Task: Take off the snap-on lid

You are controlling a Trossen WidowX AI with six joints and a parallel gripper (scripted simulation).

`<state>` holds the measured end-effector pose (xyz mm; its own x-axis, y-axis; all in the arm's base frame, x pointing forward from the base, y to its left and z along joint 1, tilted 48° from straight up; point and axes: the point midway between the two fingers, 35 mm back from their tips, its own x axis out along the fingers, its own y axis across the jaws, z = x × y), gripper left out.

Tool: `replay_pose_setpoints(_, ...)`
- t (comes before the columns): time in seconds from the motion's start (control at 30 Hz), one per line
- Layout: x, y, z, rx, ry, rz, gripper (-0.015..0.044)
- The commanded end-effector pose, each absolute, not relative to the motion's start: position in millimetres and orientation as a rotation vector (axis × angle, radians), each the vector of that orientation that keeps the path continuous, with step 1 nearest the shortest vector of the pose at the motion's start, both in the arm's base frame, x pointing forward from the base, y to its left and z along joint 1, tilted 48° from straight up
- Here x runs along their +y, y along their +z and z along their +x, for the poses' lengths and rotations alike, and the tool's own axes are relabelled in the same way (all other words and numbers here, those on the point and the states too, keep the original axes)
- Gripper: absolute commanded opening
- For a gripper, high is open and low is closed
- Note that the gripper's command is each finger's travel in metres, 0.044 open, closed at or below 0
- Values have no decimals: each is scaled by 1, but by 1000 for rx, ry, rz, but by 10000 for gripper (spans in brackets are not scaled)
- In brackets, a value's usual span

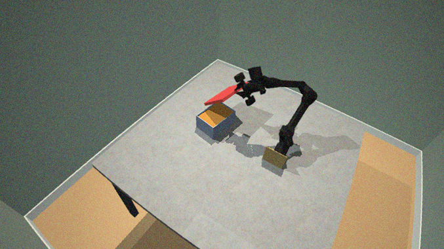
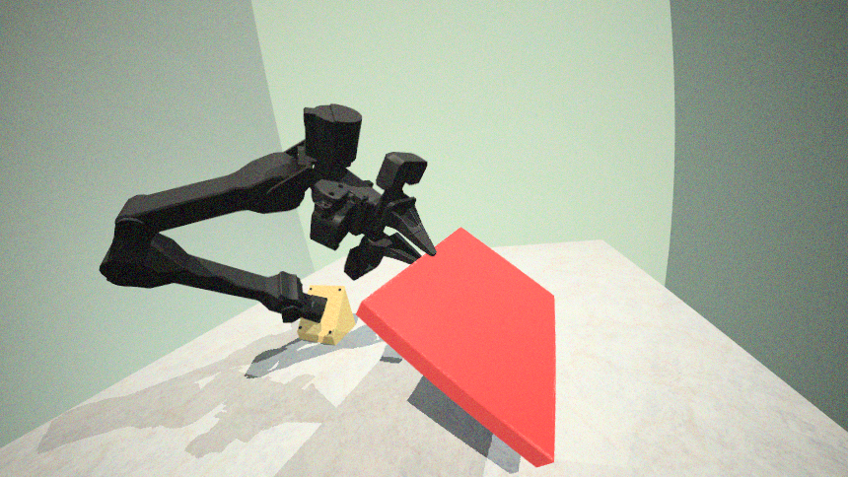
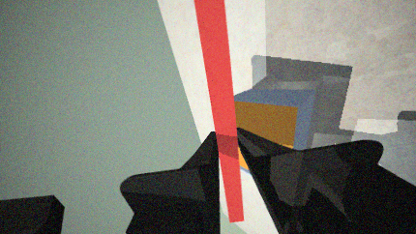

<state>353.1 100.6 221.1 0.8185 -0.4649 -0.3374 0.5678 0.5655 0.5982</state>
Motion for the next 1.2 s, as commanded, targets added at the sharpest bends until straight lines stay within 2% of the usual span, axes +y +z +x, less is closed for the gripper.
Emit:
replay_pose_setpoints(0.0, 96, 228, 351, 151, -603, 757, 0)
replay_pose_setpoints(1.17, 49, 277, 336, 151, -603, 754, 0)
